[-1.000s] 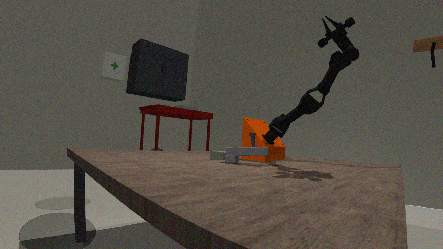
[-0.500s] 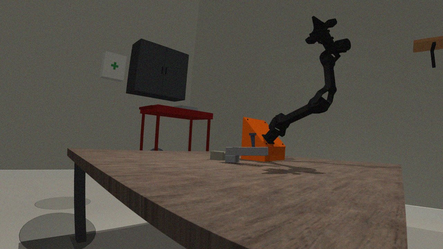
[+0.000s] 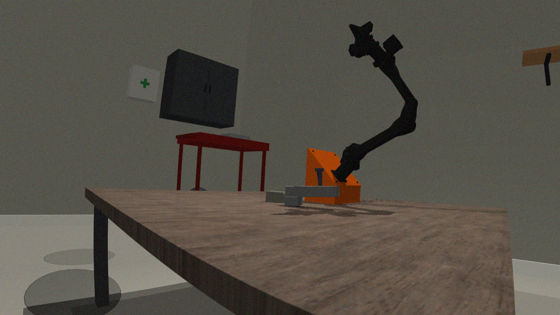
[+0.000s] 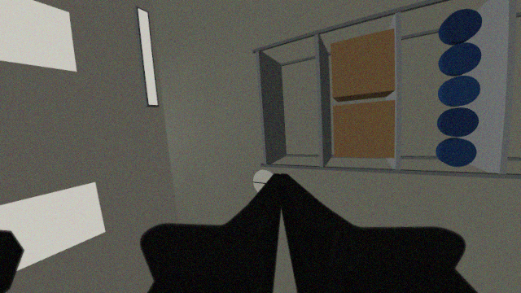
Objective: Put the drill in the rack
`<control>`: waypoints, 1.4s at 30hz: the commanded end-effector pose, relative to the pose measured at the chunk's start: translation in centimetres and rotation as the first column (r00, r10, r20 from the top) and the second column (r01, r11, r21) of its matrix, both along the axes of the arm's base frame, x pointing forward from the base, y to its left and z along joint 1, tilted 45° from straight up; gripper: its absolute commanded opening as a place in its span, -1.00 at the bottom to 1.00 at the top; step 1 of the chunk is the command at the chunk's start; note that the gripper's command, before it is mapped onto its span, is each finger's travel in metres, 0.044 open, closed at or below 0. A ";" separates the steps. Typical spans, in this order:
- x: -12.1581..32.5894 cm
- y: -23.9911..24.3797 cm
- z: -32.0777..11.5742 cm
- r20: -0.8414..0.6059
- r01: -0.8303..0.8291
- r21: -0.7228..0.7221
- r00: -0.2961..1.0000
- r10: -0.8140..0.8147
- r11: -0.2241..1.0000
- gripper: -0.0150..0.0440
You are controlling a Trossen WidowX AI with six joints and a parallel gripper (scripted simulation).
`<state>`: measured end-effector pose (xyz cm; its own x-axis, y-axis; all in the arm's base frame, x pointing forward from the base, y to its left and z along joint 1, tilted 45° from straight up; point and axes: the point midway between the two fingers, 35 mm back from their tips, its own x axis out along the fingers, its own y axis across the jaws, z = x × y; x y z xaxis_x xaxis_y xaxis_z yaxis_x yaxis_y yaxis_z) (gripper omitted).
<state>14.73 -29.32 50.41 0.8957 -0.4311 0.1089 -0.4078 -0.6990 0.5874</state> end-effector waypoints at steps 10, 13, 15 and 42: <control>12.0 1.9 -16.1 -0.143 -0.197 0.534 0.937 0.318 0.822 -0.49; 14.3 4.4 -19.8 -0.187 -0.209 0.632 0.893 0.409 0.746 -0.49; 15.5 6.3 -22.5 -0.220 -0.200 0.699 0.854 0.472 0.686 -0.49; 10.5 30.4 -39.9 -0.329 0.292 0.906 0.028 0.944 0.307 -0.49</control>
<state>25.23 1.05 10.55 0.0070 0.7001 -0.7140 0.3452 -0.6718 -0.6554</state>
